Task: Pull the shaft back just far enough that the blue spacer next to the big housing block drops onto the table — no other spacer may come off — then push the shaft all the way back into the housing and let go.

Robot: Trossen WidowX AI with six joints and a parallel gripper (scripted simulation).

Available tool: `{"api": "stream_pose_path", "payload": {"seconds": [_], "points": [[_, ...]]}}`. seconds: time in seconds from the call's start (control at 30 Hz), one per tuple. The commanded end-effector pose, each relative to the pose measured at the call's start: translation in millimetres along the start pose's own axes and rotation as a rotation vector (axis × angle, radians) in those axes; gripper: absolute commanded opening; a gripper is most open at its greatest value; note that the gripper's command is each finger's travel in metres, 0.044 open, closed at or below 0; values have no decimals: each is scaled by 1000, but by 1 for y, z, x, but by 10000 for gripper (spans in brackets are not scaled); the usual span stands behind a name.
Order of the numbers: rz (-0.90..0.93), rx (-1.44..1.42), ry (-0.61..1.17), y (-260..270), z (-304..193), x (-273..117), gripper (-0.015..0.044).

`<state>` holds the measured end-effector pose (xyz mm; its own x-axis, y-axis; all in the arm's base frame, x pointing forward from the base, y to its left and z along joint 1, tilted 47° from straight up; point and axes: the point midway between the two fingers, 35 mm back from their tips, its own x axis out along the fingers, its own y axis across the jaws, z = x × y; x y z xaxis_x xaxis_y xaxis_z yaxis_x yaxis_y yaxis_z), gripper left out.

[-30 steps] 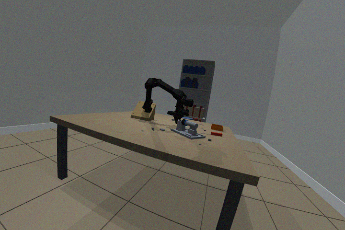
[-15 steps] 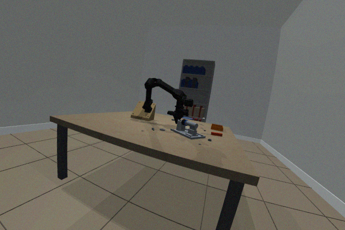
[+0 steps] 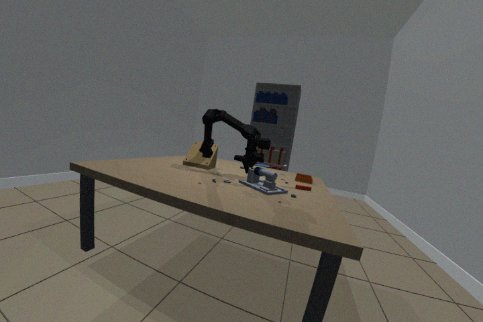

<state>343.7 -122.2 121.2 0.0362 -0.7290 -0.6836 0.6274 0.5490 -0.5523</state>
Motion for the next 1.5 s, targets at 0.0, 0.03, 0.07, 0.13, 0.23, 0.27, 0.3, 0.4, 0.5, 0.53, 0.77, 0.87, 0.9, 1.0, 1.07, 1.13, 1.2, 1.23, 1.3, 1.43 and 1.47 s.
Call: {"api": "stream_pose_path", "payload": {"seconds": [0.0,0.03,0.07,0.13,0.23,0.27,0.3,0.4,0.5,0.53,0.77,0.87,0.9,1.0,1.07,1.13,1.2,1.23,1.3,1.43,1.47], "points": [[-3,4,-1,0,0,0,0],[-3,4,-1,0,0,0,0],[-3,4,-1,0,-1,0,0],[-3,4,-1,0,-1,0,0],[-3,4,-1,0,-1,0,0],[-3,4,-1,0,-1,0,0],[-3,4,-1,0,-1,0,0],[-3,4,-1,0,-1,0,0],[-3,4,-1,0,-2,0,0],[-3,4,-1,0,-2,0,0],[-3,4,-1,0,-2,0,0],[-3,4,-1,0,-3,0,0],[-3,4,-1,0,-3,0,0],[-3,4,-1,0,-3,0,0],[-3,4,-1,0,-3,0,0],[-3,4,-1,0,-3,0,0],[-3,4,-1,0,-3,0,0],[-3,4,-1,0,-4,0,0],[-3,4,-1,0,-4,0,0],[-3,4,-1,0,-4,0,0],[-3,4,-1,0,-4,0,0]]}}
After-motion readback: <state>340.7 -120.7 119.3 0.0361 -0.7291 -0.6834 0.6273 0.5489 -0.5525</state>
